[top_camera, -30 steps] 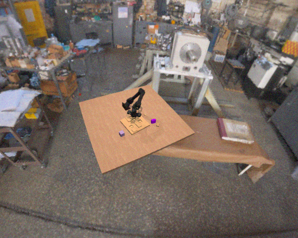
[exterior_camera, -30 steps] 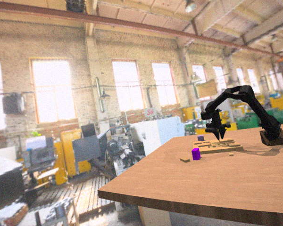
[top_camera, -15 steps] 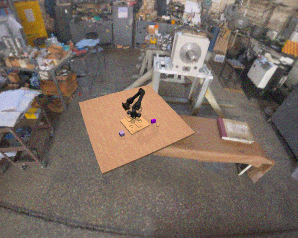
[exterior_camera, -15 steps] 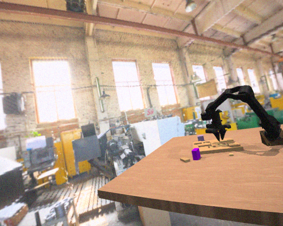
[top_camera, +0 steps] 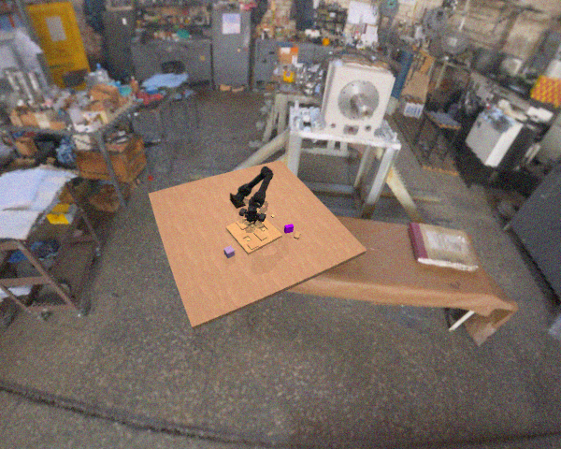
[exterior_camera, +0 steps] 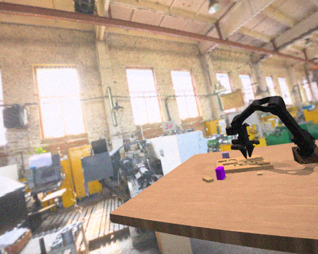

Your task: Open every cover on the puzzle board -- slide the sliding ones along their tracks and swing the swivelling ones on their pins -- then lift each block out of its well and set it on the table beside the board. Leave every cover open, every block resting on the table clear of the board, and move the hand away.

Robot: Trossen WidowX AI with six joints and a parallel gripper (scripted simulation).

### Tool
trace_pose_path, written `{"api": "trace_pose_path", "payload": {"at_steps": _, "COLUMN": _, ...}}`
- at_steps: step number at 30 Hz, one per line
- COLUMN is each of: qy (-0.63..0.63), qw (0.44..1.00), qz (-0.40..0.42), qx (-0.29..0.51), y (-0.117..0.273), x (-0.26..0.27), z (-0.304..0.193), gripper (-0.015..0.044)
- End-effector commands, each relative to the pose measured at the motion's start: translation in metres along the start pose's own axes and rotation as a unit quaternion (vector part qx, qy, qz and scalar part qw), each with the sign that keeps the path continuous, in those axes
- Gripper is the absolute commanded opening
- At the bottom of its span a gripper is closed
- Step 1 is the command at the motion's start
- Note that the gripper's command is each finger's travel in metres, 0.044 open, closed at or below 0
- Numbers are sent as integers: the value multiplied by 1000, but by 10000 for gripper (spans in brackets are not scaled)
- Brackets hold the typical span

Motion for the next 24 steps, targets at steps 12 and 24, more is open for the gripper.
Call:
{"api": "trace_pose_path", "payload": {"at_steps": 12, "qy": -1, "qw": 1000, "qz": 3, "qx": 0, "y": -8, "x": 1, "z": 0, "gripper": 144}}
{"api": "trace_pose_path", "payload": {"at_steps": 24, "qy": -1, "qw": 1000, "qz": 3, "qx": 1, "y": -20, "x": 1, "z": 0, "gripper": 144}}
Point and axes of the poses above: the point midway between the two fingers, 35 mm back from their tips, its own y axis back along the fingers, its own x axis across the jaws, z = x × y, the point moved 2 cm from there along y, back along the fingers, and after that the axes turned 7 degrees about -y, right-handed, at the moved point
